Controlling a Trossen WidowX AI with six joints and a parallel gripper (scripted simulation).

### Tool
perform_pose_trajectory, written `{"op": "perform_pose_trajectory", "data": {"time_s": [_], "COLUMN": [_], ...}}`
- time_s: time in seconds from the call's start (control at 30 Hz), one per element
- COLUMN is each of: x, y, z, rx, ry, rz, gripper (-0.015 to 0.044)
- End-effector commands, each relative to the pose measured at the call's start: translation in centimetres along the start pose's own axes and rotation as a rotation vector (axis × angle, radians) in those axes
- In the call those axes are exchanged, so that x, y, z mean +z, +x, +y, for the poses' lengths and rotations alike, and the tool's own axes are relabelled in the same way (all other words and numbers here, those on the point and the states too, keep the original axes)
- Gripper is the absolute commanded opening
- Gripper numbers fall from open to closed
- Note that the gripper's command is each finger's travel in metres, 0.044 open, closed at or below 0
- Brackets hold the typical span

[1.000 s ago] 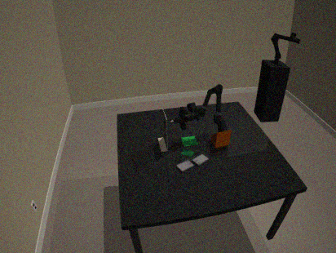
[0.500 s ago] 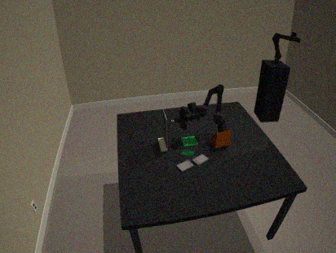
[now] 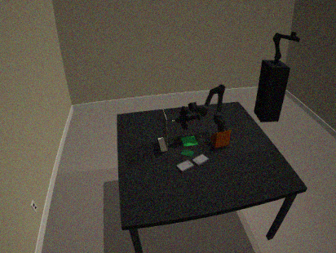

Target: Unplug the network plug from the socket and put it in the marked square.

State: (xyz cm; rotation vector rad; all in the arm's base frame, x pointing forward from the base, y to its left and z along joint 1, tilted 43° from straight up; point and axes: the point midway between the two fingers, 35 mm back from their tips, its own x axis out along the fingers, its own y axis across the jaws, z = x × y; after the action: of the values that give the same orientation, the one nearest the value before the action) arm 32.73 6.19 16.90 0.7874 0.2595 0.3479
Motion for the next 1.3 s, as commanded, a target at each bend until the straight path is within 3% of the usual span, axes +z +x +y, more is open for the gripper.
{"op": "perform_pose_trajectory", "data": {"time_s": [0.0, 0.97, 1.27], "x": [-0.2, -2.3, -3.5], "y": [-0.2, -1.7, -1.5], "z": [-0.1, 5.9, 1.9], "rx": [0.0, -0.005, -0.224], "ry": [-0.001, 0.006, 0.145], "rz": [0.007, 0.008, -0.029], "gripper": [0.0, 0.0, 0.0]}}
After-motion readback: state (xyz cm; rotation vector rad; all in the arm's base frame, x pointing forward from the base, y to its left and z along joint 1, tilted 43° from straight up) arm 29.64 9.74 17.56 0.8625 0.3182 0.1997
